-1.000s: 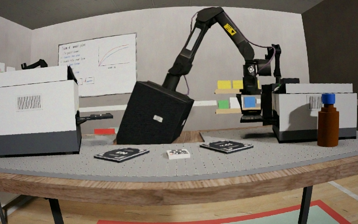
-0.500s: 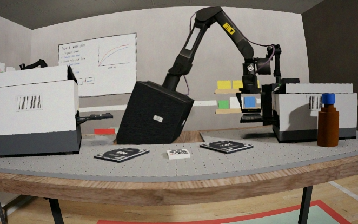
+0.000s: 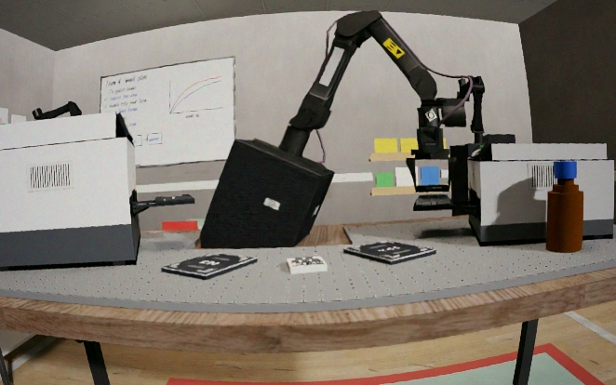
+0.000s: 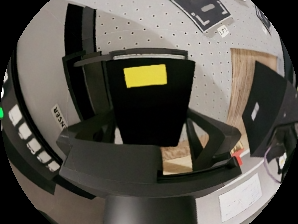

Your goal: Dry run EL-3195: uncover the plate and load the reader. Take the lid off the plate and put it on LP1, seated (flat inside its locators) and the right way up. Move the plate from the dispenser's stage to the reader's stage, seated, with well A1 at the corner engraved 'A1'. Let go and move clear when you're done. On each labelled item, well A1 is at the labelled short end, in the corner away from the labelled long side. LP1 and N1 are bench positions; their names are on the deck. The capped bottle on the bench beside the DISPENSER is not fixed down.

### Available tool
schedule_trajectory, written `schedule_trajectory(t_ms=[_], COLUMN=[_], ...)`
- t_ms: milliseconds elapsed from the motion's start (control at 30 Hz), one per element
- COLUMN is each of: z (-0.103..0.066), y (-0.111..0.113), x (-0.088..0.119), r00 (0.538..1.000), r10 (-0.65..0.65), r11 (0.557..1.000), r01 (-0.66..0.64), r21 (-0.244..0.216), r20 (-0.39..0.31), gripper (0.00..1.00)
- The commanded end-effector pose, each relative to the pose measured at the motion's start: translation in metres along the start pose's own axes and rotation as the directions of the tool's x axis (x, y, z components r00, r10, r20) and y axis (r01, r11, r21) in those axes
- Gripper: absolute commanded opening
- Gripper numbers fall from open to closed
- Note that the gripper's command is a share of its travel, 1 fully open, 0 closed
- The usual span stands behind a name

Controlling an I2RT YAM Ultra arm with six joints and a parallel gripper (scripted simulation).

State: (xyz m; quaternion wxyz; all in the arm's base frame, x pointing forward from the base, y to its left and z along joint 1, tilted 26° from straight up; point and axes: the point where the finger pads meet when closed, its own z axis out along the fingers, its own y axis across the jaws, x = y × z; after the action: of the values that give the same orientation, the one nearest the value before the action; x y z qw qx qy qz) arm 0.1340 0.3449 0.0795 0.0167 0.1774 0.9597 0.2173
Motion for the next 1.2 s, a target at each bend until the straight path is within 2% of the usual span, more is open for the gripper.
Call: schedule_trajectory(t_ms=[0,67,500,867,967,1167], z=[-0.019,-0.021,-0.025,-0.021,-0.031,-0.039], y=[0.019,0.017,0.018,0.004,0.017,0.015], x=[0.001,-0.002,-0.007,0.004,0.005,-0.003], r00=[1.000,1.000,1.000,1.000,1.000,1.000], r10=[-0.016,-0.009,0.003,-0.019,-0.024,-0.003], r11=[0.997,0.998,0.998,0.999,0.997,0.998], r01=[0.017,0.010,-0.002,0.019,0.023,0.004], r21=[-0.082,-0.066,-0.063,-0.035,-0.067,-0.056], r20=[0.012,0.016,0.018,0.001,-0.001,0.003], gripper=[0.85,0.85,0.85,0.85,0.85,0.85])
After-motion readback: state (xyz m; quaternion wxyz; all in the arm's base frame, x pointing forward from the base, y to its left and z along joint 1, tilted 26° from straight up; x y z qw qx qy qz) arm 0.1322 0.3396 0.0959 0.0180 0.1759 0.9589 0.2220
